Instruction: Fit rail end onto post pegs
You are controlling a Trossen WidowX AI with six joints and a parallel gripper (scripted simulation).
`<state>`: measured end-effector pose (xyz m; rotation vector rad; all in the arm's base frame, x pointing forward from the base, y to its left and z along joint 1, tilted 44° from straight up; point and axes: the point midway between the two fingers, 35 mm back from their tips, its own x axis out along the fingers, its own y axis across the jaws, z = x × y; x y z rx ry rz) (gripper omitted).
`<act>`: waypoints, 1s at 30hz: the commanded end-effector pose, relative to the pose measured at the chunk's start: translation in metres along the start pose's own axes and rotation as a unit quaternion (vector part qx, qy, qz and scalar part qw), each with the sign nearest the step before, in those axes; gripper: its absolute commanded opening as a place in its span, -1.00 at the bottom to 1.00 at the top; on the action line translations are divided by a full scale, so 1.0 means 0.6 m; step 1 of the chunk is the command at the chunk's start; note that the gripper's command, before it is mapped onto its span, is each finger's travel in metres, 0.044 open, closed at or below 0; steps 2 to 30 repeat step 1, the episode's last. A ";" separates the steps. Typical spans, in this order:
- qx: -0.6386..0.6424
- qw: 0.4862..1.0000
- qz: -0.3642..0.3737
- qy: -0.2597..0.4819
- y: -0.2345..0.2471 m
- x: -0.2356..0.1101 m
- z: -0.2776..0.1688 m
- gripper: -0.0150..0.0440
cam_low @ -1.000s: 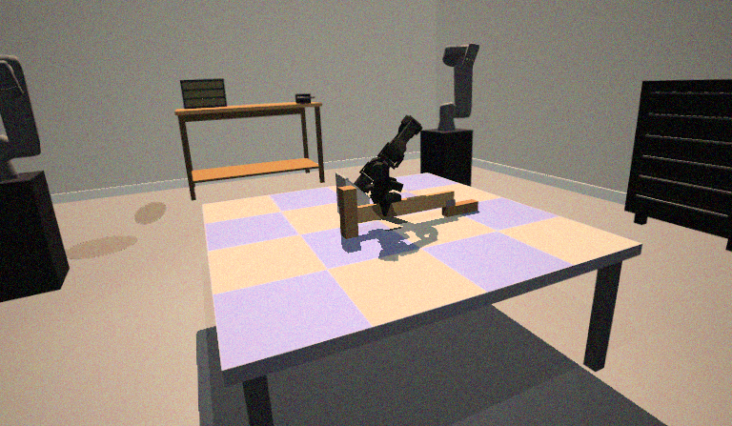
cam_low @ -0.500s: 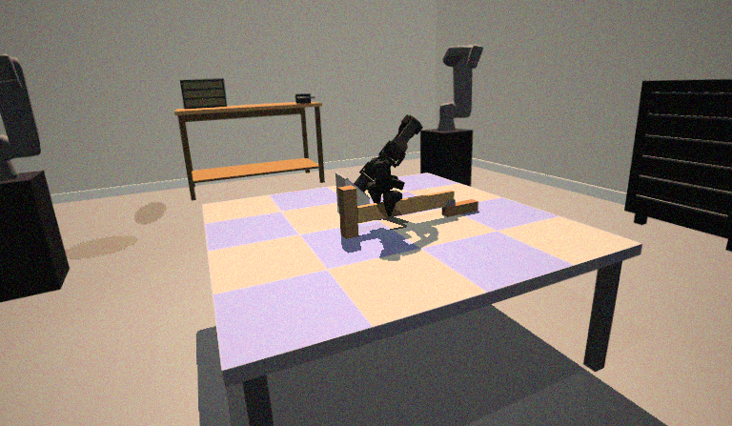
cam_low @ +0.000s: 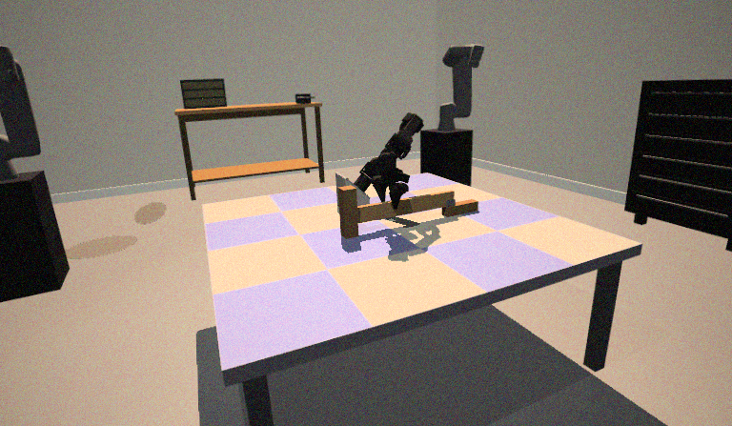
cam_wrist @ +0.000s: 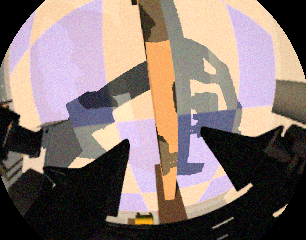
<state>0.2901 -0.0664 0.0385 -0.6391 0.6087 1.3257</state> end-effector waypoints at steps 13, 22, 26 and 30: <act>0.003 1.000 0.000 -0.001 0.000 -0.001 0.001 1.00; 0.003 1.000 0.000 -0.001 0.000 -0.001 0.001 1.00; 0.003 1.000 0.000 -0.001 0.000 -0.001 0.001 1.00; 0.003 1.000 0.000 -0.001 0.000 -0.001 0.001 1.00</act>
